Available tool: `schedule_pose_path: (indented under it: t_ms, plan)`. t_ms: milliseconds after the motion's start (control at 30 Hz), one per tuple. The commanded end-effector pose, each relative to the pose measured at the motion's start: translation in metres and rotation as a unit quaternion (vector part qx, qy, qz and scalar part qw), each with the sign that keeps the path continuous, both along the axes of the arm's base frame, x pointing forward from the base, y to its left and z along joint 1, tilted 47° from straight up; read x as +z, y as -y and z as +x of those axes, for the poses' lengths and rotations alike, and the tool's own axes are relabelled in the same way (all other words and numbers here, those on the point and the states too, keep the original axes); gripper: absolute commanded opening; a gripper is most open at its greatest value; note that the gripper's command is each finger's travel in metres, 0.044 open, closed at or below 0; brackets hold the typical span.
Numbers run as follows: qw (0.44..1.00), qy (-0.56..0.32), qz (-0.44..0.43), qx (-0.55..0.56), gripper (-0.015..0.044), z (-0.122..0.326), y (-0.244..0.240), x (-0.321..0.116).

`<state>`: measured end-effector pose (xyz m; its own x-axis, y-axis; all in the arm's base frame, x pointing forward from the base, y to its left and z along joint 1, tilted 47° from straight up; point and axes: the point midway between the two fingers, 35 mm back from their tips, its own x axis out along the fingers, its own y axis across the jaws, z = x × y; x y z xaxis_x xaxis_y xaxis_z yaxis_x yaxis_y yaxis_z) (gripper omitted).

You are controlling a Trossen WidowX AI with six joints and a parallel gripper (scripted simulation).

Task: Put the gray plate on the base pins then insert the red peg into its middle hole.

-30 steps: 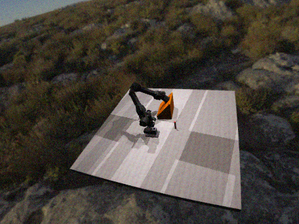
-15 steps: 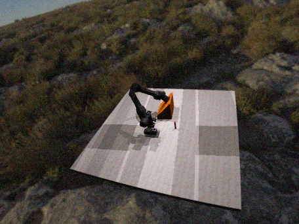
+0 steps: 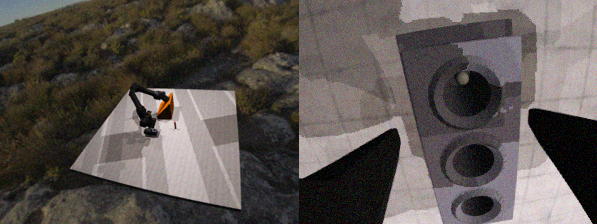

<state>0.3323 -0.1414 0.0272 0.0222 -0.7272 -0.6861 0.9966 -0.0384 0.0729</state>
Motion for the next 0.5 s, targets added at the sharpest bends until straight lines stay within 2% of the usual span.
schedule_pose_path:
  t_ms: [0,100,333,467]
  plan:
    - [1.000,0.001,0.000,-0.001,0.0440,0.000,0.000,0.000]
    - [1.000,0.001,0.002,-0.001,0.0440,0.002,-0.008,0.007]
    - [1.000,-0.005,0.003,0.001,0.0440,-0.001,-0.084,0.078]
    - [1.000,-0.005,0.003,0.001,0.0440,0.000,-0.089,0.077]
